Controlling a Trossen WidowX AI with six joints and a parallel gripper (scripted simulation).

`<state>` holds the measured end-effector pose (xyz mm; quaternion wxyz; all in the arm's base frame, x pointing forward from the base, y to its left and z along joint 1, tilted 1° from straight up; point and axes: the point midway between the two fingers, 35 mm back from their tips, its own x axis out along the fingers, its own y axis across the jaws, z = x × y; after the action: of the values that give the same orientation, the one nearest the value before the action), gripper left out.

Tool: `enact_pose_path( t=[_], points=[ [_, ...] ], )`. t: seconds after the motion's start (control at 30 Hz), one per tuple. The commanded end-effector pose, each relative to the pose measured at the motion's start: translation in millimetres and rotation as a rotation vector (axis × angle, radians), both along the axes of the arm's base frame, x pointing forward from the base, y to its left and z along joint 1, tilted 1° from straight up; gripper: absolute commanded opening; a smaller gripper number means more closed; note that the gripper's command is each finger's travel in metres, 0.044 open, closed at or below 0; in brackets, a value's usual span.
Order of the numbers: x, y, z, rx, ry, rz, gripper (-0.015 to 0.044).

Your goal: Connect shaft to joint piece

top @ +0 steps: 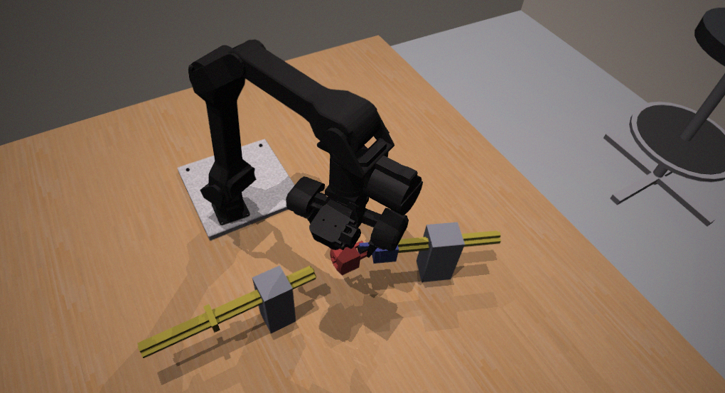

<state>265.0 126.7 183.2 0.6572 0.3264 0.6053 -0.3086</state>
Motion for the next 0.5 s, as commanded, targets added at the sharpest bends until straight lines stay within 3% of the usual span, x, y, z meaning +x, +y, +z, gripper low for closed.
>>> enact_pose_path(
  t=[0.0, 0.47],
  points=[
    [-1.1, -0.9, 16.4, 0.01, -0.019, 0.126, 0.044],
    [-10.3, -7.1, 66.0, 0.006, -0.081, 0.576, 0.044]
  ],
)
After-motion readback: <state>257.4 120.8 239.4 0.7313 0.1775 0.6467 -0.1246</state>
